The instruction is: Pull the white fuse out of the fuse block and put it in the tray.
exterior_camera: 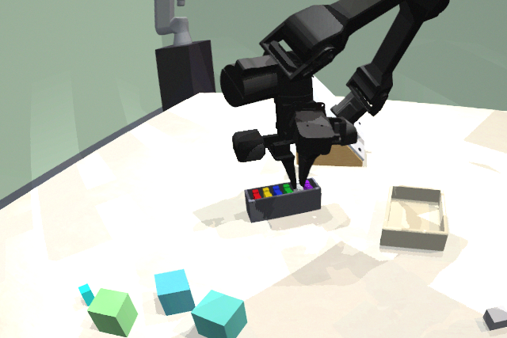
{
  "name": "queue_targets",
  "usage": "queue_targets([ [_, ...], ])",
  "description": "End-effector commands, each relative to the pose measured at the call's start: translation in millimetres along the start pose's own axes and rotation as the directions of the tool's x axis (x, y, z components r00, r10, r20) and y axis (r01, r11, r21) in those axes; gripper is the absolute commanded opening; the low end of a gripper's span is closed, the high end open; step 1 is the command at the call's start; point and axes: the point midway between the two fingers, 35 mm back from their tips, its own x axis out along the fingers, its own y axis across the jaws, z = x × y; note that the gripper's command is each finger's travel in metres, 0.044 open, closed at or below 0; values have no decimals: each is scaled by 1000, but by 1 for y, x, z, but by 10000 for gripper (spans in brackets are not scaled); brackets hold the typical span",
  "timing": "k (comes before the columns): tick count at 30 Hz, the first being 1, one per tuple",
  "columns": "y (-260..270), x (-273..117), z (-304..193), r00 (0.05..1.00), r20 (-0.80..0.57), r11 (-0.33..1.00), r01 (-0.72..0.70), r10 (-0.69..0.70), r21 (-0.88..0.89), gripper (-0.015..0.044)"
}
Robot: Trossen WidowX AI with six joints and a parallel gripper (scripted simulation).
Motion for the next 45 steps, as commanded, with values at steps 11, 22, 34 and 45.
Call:
queue_targets([
  [11,-1,-8,1,1000,-1,1000,4,-4,-4,0],
  [22,-1,-13,1,1000,0,1000,4,-4,-3,0],
  [34,-1,-19,1,1000,0,1000,4,-4,-2,0],
  [45,-1,-25,1,1000,1,1000,3,-3,-2,0],
])
